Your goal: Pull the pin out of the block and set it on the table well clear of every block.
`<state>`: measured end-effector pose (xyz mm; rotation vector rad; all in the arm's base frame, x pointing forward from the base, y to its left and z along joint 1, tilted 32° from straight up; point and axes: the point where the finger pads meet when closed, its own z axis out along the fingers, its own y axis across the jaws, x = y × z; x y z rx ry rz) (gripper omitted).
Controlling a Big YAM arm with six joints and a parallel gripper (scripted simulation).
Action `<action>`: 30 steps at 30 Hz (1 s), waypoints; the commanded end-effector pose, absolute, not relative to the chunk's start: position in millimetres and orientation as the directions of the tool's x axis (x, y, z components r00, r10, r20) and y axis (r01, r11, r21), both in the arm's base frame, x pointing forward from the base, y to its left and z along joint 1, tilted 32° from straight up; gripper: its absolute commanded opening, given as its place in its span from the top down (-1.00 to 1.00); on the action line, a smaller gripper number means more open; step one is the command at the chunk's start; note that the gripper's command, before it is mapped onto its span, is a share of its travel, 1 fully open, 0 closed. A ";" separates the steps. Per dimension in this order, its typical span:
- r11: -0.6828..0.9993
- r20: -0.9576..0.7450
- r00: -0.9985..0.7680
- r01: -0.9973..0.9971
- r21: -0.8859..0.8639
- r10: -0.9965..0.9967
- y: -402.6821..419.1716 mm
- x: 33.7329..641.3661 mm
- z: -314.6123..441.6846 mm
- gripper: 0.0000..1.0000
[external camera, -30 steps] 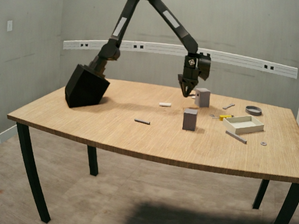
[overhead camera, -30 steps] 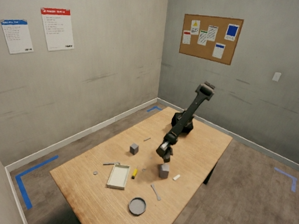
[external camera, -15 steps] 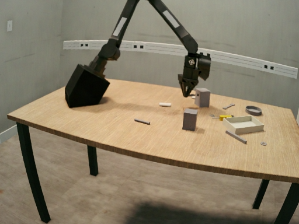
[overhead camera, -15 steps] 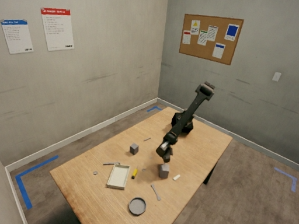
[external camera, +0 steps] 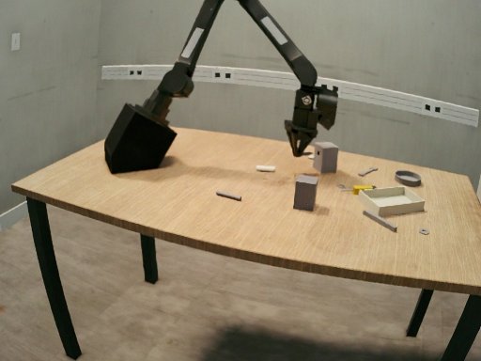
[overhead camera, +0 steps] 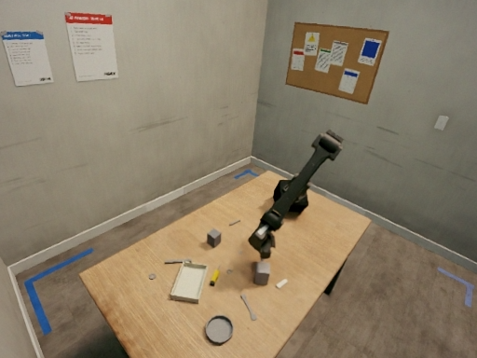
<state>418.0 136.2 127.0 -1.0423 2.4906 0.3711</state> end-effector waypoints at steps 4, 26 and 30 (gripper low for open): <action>0.687 -0.512 -0.608 -0.725 0.047 -0.607 129.6 424.2 145.2 1.00; 0.688 -0.511 -0.609 -0.724 0.047 -0.606 128.7 423.1 144.1 1.00; 0.689 -0.510 -0.611 -0.723 0.048 -0.605 125.2 418.9 140.0 1.00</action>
